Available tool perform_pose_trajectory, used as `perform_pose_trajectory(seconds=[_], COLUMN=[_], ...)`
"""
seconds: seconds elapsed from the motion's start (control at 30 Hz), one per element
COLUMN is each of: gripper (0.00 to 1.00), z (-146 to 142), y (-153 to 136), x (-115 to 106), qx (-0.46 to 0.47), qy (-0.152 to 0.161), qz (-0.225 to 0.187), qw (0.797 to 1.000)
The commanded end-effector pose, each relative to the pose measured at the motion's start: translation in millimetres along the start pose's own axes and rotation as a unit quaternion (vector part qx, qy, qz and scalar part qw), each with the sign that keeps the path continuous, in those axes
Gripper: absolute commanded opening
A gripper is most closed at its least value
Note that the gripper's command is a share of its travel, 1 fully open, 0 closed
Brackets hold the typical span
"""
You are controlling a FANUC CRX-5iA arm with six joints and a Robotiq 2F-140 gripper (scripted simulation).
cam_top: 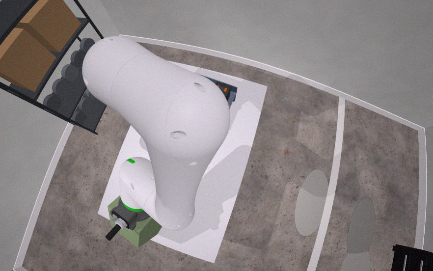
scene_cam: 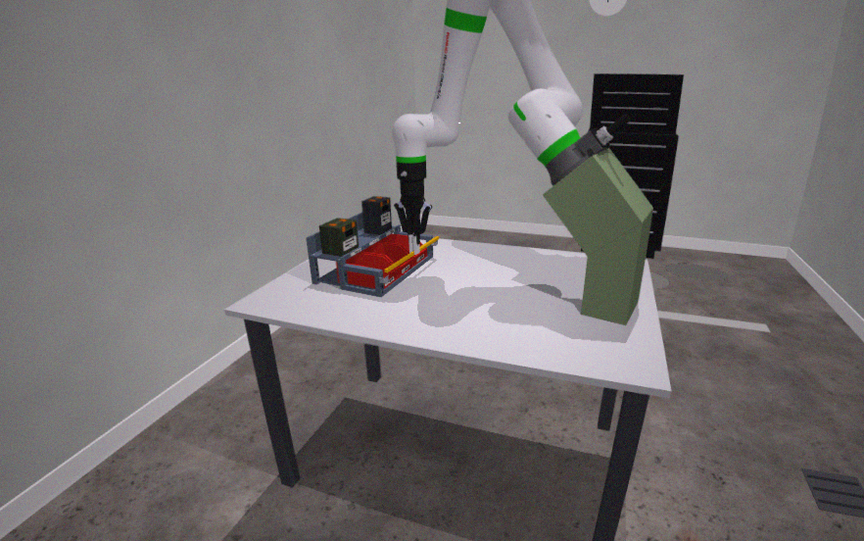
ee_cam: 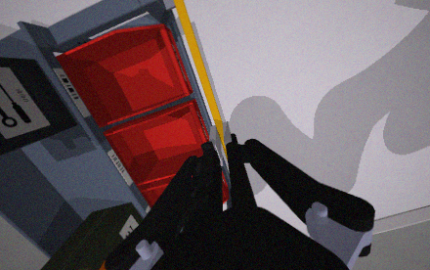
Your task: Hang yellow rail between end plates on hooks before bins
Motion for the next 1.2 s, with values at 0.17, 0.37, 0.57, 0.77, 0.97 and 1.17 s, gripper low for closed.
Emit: perform_pose_trajectory(seconds=[0.17,0.37,0.57,0.77,0.97,1.17], gripper=[0.00,0.00,0.00,0.00,0.00,0.00], z=[-11,-17,-17,-16,-16,-16], y=[-1,-2,-2,-2,-2,-2], x=[3,4,4,9,11,11], qx=[0.000,0.000,0.000,0.000,0.000,0.000], qy=[0.000,0.000,0.000,0.000,0.000,0.000], qz=[0.000,0.000,0.000,0.000,0.000,0.000], qw=[1.000,1.000,1.000,1.000,1.000,1.000])
Point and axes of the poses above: the point where the finger pads meet when closed, its own x axis out along the fingers, its own z axis across the jaws, y = z × x, the point moved 6 cm from there along -x, back along the fingers, and after that the axes turned 7 degrees about x, right-handed, at the moved point
